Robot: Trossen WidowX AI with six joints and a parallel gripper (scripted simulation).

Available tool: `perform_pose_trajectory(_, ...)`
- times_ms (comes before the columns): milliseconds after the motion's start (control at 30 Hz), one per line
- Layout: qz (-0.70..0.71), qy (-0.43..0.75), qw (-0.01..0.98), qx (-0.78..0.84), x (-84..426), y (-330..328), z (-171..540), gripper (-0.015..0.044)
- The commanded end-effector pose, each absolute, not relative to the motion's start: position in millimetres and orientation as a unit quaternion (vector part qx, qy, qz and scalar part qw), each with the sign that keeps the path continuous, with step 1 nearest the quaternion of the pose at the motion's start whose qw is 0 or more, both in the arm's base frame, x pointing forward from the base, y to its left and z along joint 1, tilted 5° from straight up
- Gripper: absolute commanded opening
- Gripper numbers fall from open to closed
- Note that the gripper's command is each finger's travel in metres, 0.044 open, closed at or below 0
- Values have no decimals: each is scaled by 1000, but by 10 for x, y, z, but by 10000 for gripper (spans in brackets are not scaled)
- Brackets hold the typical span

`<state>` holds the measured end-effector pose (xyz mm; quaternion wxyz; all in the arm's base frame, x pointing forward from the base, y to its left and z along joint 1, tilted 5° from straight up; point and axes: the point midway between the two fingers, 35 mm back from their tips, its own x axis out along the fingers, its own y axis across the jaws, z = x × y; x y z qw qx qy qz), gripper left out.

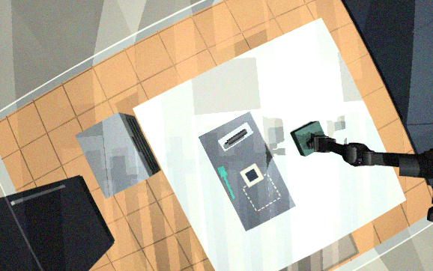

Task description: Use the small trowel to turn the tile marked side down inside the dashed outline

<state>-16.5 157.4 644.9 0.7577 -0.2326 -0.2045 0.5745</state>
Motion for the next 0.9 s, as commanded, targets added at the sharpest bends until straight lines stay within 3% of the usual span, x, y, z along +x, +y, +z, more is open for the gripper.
perform_pose_trajectory(0,574,-204,758,-233,-165,1574,6449,0)
perform_pose_trajectory(133,574,-204,758,-233,-165,1574,6449,0)
perform_pose_trajectory(267,574,-204,758,-233,-165,1574,6449,100)
perform_pose_trajectory(867,575,-204,758,-233,-165,1574,6449,100)
